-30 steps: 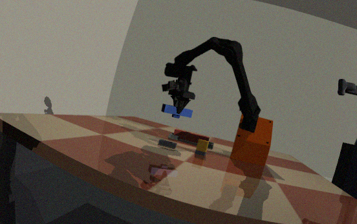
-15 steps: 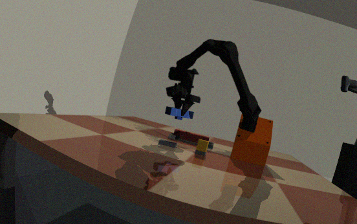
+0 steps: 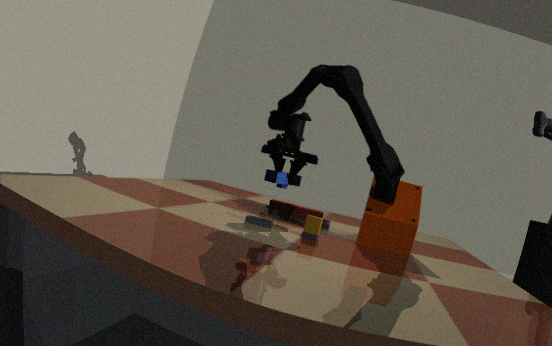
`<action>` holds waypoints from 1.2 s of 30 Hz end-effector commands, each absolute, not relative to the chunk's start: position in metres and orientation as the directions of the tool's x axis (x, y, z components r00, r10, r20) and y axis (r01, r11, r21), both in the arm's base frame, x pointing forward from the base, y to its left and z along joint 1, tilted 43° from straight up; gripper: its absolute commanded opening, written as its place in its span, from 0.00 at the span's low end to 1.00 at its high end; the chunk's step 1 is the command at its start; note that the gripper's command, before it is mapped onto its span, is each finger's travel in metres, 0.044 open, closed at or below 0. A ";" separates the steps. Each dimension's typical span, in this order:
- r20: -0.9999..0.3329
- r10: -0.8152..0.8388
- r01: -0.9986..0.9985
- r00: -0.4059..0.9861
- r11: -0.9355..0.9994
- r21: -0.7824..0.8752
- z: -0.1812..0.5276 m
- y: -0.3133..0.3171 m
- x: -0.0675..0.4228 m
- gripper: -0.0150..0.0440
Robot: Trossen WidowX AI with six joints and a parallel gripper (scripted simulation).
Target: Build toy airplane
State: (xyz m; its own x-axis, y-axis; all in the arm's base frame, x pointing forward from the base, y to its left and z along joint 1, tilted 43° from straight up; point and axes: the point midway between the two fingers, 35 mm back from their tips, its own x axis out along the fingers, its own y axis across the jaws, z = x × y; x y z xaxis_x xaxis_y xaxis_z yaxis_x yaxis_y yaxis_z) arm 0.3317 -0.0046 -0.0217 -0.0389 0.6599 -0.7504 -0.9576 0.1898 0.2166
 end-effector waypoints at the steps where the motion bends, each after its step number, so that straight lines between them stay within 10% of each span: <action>1: -0.752 0.659 -0.978 -0.034 0.131 0.159 -0.034 -0.016 0.330 0.25; 22: -0.741 0.670 -0.989 -0.036 -0.130 -0.069 -0.082 -0.048 0.313 0.25; 29: -0.741 0.670 -0.989 -0.036 -0.130 -0.069 -0.082 -0.048 0.313 0.57; 36: -0.741 0.670 -0.989 -0.036 -0.130 -0.069 -0.082 -0.048 0.313 0.58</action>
